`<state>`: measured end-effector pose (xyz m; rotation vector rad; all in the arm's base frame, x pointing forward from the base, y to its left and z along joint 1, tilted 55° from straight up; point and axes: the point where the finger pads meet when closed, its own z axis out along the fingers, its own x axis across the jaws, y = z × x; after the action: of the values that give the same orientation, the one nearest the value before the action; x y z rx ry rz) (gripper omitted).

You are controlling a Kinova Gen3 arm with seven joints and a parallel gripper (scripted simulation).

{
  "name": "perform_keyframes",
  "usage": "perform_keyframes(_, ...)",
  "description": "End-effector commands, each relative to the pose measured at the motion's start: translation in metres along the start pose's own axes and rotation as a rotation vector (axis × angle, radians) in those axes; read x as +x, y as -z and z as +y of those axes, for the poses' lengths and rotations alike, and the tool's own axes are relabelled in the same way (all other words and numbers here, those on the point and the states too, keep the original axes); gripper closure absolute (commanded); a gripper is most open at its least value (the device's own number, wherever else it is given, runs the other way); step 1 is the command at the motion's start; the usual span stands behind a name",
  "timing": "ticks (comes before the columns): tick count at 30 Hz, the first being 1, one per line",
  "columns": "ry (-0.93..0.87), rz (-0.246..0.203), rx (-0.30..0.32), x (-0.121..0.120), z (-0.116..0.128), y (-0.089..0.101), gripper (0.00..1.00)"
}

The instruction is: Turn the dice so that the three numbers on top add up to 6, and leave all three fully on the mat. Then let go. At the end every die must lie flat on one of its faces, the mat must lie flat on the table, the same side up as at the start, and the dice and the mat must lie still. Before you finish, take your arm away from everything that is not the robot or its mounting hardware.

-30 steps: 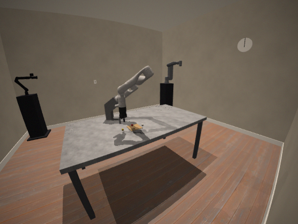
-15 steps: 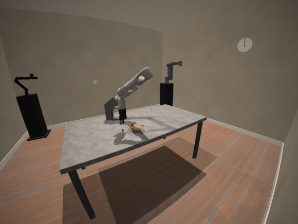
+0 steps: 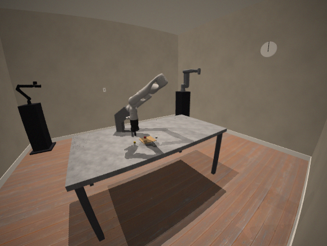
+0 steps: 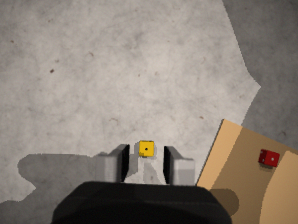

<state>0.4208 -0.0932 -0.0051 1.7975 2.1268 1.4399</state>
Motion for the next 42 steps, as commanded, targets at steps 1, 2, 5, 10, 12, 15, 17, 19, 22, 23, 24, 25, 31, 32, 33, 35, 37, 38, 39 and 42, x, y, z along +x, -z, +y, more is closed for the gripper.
perform_keyframes(1,0.000,-0.002,-0.001,-0.001,0.000,0.001,0.36)
perform_keyframes(2,0.000,-0.002,-0.001,-0.001,0.000,0.001,0.36)
perform_keyframes(5,0.000,-0.002,-0.001,-0.001,0.000,0.001,0.36)
perform_keyframes(10,0.000,-0.002,-0.001,-0.001,0.000,0.001,0.36)
perform_keyframes(12,0.000,-0.002,-0.001,-0.001,0.000,0.000,0.36)
perform_keyframes(15,0.000,-0.002,-0.001,-0.001,0.000,0.000,0.36)
perform_keyframes(17,0.000,-0.002,-0.001,-0.001,0.000,-0.001,0.36)
perform_keyframes(19,0.000,-0.002,-0.001,-0.001,0.000,-0.002,0.36)
perform_keyframes(22,0.000,-0.002,-0.001,-0.001,0.000,-0.003,0.36)
perform_keyframes(23,0.000,-0.002,-0.001,-0.001,0.000,-0.004,0.36)
perform_keyframes(24,0.000,-0.002,-0.001,-0.001,0.000,-0.005,0.36)
perform_keyframes(25,0.000,-0.002,-0.001,-0.001,0.000,-0.006,0.36)
perform_keyframes(31,0.000,-0.002,-0.001,-0.001,0.000,-0.013,0.36)
perform_keyframes(32,0.000,-0.002,-0.001,-0.001,0.000,-0.014,0.36)
perform_keyframes(33,0.000,-0.002,-0.001,-0.001,0.000,-0.016,0.36)
perform_keyframes(35,0.000,-0.002,-0.001,-0.001,0.000,-0.019,0.36)
perform_keyframes(37,0.000,-0.002,-0.001,-0.001,0.000,-0.020,0.36)
perform_keyframes(38,0.000,-0.002,-0.001,-0.001,0.000,-0.020,0.36)
perform_keyframes(39,0.000,-0.002,-0.001,-0.001,0.000,-0.022,0.36)
perform_keyframes(42,0.000,-0.002,-0.001,-0.001,0.000,-0.027,0.36)
